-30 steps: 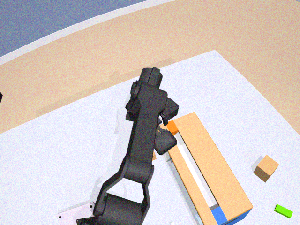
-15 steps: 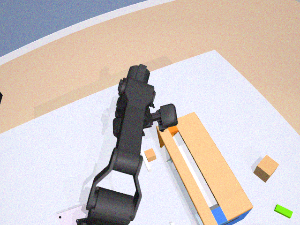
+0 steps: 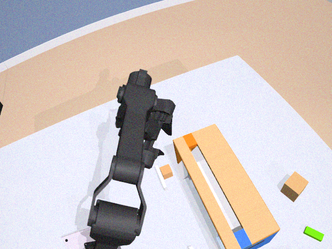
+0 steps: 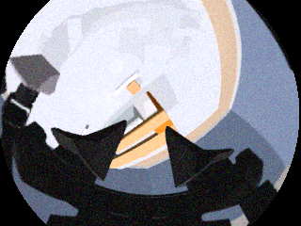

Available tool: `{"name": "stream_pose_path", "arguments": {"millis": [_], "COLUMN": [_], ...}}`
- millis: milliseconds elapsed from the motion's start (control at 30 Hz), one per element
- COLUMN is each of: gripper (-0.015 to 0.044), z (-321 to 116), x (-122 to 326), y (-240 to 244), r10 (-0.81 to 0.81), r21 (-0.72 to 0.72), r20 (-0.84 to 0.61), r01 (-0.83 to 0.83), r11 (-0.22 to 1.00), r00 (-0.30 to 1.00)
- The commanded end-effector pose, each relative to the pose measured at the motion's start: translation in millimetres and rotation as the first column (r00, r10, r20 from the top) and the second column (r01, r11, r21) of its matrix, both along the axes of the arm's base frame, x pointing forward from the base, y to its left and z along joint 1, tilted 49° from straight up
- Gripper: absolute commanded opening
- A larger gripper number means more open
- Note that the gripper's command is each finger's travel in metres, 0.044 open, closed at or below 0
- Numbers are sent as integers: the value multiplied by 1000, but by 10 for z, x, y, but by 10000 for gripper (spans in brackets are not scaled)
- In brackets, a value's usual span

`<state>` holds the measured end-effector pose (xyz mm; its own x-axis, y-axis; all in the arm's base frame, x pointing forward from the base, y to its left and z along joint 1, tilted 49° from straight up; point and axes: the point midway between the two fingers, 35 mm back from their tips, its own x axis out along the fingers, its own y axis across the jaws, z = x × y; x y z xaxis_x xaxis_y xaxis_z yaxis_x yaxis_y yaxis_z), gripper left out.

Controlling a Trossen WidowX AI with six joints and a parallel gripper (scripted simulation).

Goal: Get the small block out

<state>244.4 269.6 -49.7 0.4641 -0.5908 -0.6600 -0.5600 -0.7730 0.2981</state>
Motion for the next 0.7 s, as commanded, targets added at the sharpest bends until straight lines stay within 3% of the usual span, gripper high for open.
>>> {"name": "stream_pose_path", "arguments": {"millis": [0,500,667], "gripper": [285,285,285], "z": [-84,-101,-517], "x": [-124,-118,1], "y": [32,18,-396], "r10": [396,396,397], "r21": [-296,-296,-296], "r20": [-479,-479,-479], "r01": [-569,-569,-569], "r11": [767,767,767], "r00": [783,783,783]}}
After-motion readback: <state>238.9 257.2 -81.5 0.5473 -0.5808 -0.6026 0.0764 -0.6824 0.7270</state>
